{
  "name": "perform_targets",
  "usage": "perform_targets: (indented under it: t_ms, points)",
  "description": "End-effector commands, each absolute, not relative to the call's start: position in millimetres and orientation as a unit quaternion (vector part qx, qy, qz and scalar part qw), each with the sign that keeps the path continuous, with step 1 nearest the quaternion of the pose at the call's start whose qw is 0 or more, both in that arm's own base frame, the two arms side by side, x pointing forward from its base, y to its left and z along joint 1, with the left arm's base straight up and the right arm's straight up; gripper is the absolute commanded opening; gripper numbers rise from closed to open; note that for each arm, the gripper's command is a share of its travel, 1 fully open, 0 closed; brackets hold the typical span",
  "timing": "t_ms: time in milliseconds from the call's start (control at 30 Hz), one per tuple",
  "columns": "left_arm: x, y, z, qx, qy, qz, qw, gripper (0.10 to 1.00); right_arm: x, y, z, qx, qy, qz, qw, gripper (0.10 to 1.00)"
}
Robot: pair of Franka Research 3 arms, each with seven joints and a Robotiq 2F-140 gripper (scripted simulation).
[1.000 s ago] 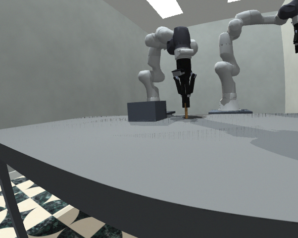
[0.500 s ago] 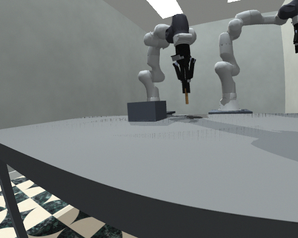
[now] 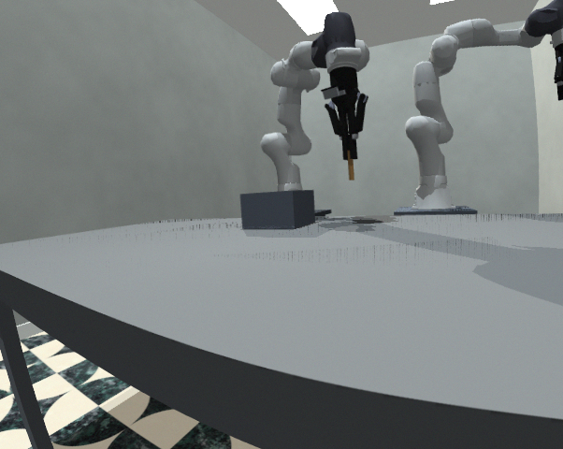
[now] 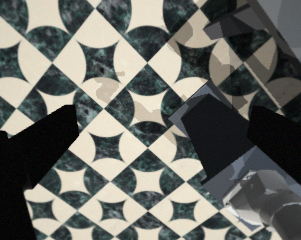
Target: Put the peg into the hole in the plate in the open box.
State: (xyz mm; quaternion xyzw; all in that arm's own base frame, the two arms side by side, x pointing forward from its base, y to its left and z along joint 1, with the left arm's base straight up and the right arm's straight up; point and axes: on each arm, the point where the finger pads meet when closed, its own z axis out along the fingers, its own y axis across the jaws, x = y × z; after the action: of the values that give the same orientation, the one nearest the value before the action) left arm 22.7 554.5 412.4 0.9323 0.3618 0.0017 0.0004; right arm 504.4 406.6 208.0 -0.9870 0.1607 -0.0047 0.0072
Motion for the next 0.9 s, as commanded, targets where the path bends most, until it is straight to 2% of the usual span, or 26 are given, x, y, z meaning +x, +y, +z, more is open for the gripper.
perform_targets:
  t_ms: [0,633,867]
  points:
    - [21.6,554.1,413.0,0.931,0.365,0.0,0.0,1.0,500.4,403.3,206.7,-0.987,0.163,0.0,0.0,0.099]
    - [21.6,554.1,413.0,0.931,0.365,0.0,0.0,1.0,500.9,401.8,206.8,-0.987,0.163,0.0,0.0,0.099]
    - [21.6,554.1,413.0,0.931,0.365,0.0,0.0,1.0,512.6,363.8,207.2,-0.987,0.161,0.0,-0.002,0.099]
